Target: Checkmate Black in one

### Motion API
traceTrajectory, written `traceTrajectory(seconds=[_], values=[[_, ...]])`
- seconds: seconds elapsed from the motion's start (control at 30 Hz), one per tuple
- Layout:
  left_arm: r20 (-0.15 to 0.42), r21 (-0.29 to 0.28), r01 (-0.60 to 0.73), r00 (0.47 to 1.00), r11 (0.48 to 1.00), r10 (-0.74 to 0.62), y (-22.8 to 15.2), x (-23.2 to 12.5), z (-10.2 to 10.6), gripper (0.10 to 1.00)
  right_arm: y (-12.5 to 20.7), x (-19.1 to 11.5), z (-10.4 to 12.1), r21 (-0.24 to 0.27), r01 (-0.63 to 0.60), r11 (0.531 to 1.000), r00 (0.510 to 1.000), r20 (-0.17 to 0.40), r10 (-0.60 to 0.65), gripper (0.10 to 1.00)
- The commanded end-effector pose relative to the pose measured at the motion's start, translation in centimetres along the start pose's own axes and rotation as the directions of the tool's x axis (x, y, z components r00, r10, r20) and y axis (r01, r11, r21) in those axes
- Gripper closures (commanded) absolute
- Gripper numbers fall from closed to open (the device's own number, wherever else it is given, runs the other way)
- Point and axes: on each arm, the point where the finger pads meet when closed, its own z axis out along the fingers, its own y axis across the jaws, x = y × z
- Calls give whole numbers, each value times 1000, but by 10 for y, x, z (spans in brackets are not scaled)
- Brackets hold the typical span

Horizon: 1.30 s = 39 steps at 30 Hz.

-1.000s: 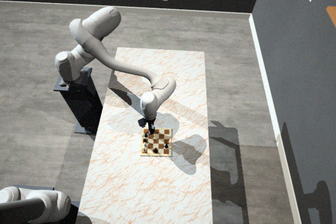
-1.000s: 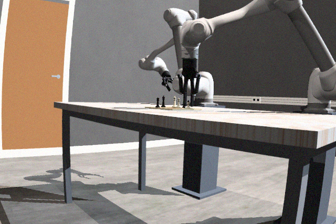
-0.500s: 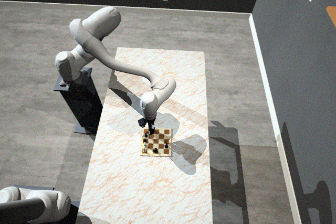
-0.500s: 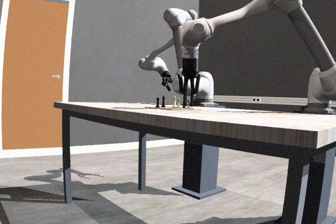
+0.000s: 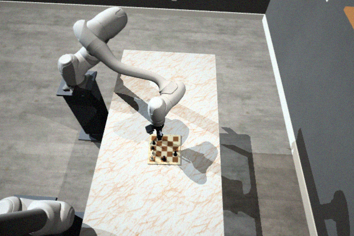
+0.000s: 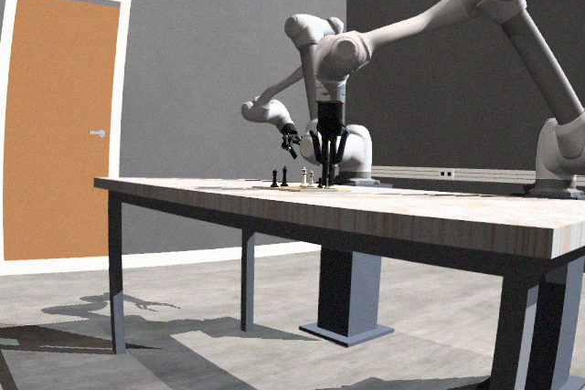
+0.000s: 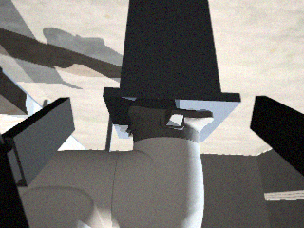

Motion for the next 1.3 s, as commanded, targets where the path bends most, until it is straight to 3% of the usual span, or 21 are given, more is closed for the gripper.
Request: traceTrajectory(seconds=[0.0, 1.03, 1.27], values=[[1, 1, 0, 1000, 1000, 0, 0, 0, -1, 999, 0, 0, 0, 0, 0, 1000, 1000, -1, 0, 98], [1, 1, 0, 1000, 1000, 0, 0, 0, -3, 999, 0, 0, 0, 0, 0, 1000, 1000, -1, 0, 98], [1, 1, 0, 1000, 1000, 0, 0, 0, -37, 999, 0, 0, 0, 0, 0, 1000, 1000, -1, 0, 98]])
